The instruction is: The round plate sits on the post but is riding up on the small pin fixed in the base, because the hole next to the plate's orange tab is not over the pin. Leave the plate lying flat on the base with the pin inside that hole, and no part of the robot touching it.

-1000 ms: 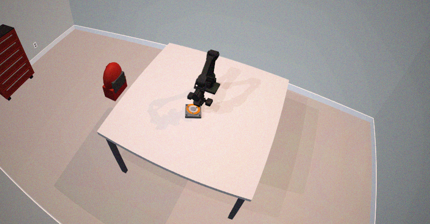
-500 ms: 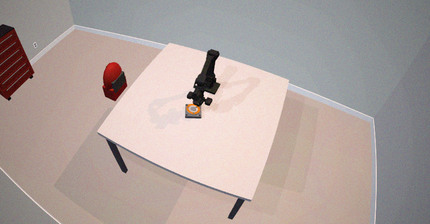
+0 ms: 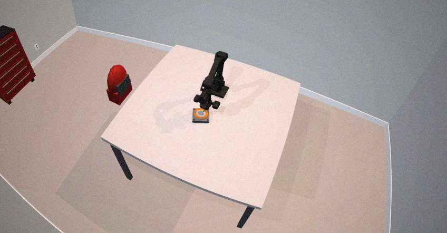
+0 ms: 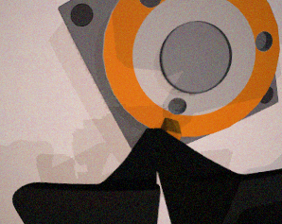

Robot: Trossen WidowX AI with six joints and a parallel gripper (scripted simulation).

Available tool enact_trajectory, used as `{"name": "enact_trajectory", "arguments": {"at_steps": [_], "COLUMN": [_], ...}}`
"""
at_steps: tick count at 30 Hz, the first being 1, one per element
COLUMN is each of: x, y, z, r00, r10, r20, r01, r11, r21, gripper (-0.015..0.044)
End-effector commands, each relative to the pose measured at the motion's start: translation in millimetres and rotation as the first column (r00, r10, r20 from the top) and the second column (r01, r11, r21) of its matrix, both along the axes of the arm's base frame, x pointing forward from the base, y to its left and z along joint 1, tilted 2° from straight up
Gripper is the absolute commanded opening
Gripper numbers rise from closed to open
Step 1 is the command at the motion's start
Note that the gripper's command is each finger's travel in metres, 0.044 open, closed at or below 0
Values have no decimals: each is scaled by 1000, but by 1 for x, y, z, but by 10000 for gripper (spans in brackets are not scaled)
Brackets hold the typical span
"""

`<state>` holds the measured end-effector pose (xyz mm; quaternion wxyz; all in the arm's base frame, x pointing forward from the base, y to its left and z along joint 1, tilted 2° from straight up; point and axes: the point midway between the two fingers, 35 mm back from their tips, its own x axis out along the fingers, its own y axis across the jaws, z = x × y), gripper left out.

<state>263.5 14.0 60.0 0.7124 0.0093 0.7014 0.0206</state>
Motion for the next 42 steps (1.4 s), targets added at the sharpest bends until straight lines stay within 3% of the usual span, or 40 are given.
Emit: {"name": "enact_trajectory", "arguments": {"at_steps": [1,35,42], "x": [-6,-6,-6], "y": [-5,-32,-32], "z": [-4,-2,23], "r00": [1000,1000,1000], "r10": [-2,-2,-2], "r20": [-17,-17,-17], "r01": [2,2,2], "r11": [1000,1000,1000], "r21": [-8,-10,-10], "gripper": [0,0,0]}}
